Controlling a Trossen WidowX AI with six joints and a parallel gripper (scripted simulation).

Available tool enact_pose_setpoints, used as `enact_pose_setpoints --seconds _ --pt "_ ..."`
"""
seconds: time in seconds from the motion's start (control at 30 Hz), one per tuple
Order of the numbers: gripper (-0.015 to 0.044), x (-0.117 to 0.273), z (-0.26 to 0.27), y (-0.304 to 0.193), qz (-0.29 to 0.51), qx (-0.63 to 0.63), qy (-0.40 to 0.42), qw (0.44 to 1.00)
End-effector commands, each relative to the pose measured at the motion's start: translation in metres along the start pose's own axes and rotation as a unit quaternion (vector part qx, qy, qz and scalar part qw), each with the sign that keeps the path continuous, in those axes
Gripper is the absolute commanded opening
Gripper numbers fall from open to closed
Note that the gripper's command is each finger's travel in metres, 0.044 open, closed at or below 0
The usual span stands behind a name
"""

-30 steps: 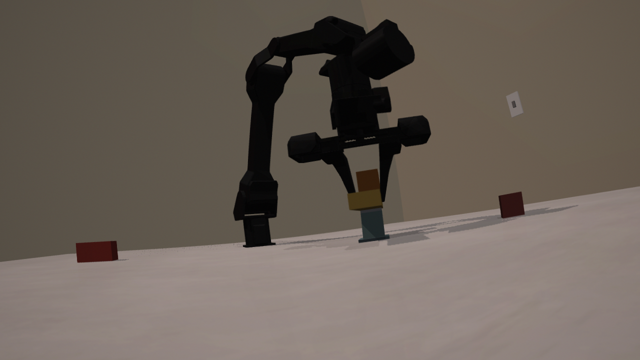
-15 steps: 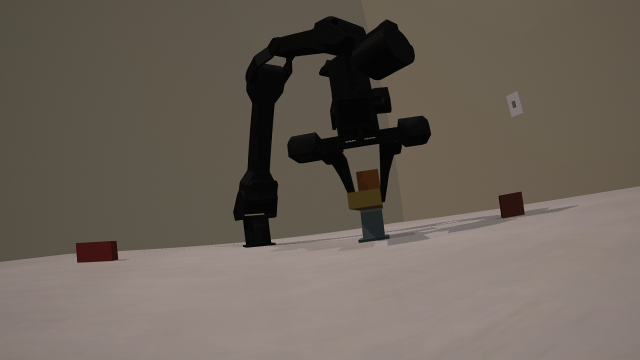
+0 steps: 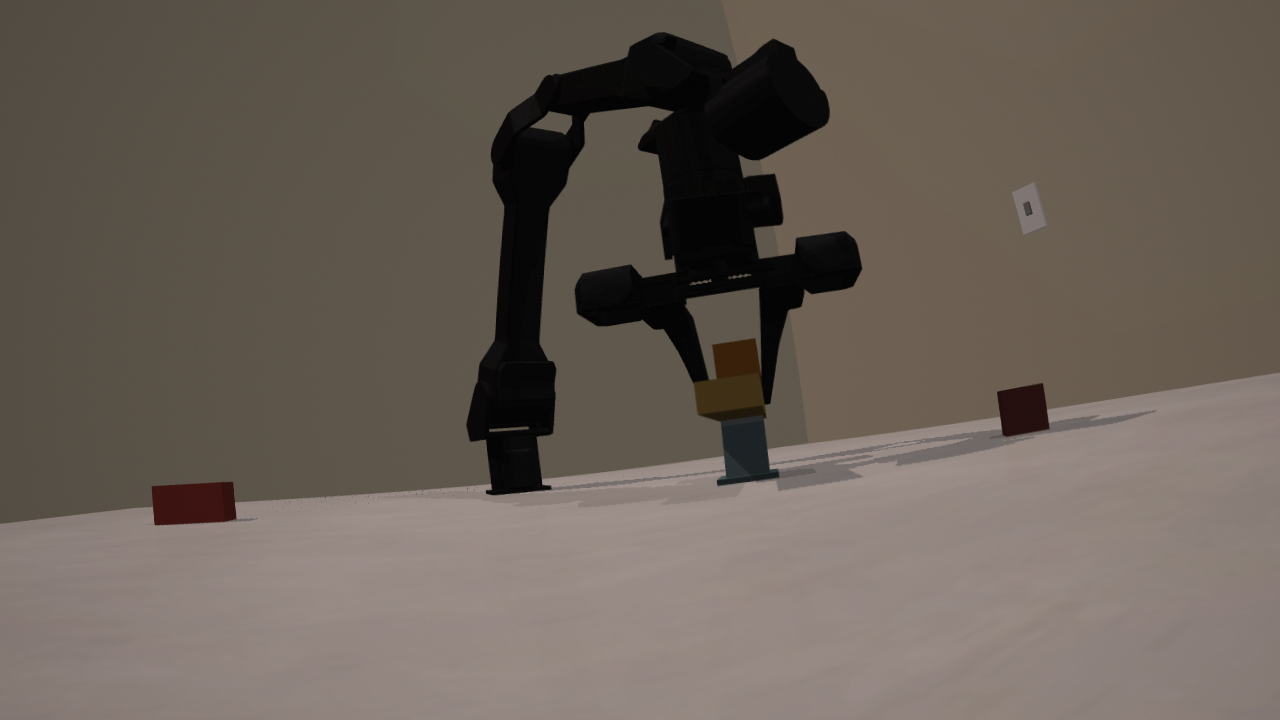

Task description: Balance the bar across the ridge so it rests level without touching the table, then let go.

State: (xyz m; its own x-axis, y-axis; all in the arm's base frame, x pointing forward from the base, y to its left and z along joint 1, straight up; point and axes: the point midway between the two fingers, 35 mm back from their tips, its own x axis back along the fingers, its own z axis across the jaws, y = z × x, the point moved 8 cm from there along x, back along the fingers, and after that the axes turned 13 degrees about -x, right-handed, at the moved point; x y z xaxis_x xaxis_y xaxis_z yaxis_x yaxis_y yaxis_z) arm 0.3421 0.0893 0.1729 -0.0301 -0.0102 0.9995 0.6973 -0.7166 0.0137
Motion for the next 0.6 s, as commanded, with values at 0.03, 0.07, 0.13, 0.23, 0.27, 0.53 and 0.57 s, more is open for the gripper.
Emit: enact_pose_setpoints --seconds 0.03,0.07,0.13,0.23,0.27,0.53,0.57 --pt "0.0171 -0.0001 0.0000 0.0000 0.000 0.000 0.000 1.000" --pt "0.0171 -0.0001 0.0000 0.0000 0.000 0.000 0.000 1.000" --pt "0.0172 -0.0001 0.0000 0.0000 0.000 0.000 0.000 1.000" --pt "0.0172 -0.0001 0.0000 0.0000 0.000 0.000 0.000 1.000" --pt "0.0173 -0.0001 0.0000 0.0000 0.000 0.000 0.000 1.000" --pt "0.0185 -0.0001 0.0000 0.0000 0.000 0.000 0.000 1.000" --pt "0.0185 -0.0001 0.0000 0.0000 0.000 0.000 0.000 1.000"
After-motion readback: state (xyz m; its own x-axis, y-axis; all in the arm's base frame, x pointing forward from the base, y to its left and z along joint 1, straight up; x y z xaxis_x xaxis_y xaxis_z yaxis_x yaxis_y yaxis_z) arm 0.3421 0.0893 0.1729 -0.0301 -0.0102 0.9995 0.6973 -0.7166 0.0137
